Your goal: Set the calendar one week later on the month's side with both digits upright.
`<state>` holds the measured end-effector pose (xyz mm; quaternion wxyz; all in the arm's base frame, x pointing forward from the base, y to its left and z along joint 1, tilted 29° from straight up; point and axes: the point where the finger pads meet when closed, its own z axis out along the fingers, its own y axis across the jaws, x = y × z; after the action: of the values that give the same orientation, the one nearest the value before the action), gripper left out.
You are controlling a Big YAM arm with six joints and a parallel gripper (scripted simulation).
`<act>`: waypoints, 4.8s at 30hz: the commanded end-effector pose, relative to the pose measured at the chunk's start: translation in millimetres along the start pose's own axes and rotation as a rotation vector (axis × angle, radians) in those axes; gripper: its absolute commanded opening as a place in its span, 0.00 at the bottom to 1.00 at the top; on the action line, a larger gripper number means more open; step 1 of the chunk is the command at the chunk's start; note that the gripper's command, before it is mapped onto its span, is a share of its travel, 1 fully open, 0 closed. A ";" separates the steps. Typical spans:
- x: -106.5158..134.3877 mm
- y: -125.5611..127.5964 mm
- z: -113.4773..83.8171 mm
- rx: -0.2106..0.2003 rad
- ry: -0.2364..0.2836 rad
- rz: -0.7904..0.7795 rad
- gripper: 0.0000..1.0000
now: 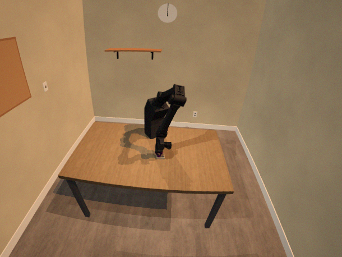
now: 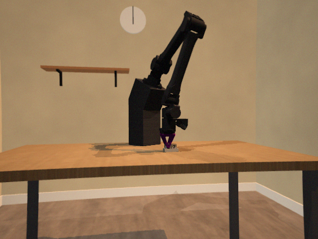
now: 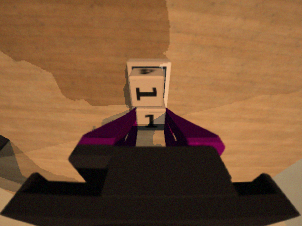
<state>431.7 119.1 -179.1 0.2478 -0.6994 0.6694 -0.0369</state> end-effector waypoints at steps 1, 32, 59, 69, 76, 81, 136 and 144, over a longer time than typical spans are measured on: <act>-3.5 -3.9 3.5 0.012 -0.005 -0.002 0.26; -3.6 -3.3 3.7 0.009 -0.005 -0.002 0.26; -3.7 -3.6 3.9 0.010 -0.005 -0.002 0.26; -3.7 -3.6 3.9 0.010 -0.005 -0.002 0.26; -3.7 -3.6 3.9 0.010 -0.005 -0.002 0.26; -3.7 -3.6 3.9 0.010 -0.005 -0.002 0.30; 1.3 5.3 -90.7 -0.010 0.001 0.001 0.45; 1.1 3.5 -90.6 -0.004 0.000 0.000 1.00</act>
<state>401.8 94.1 -100.1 0.2514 -0.6986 0.6687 -0.0398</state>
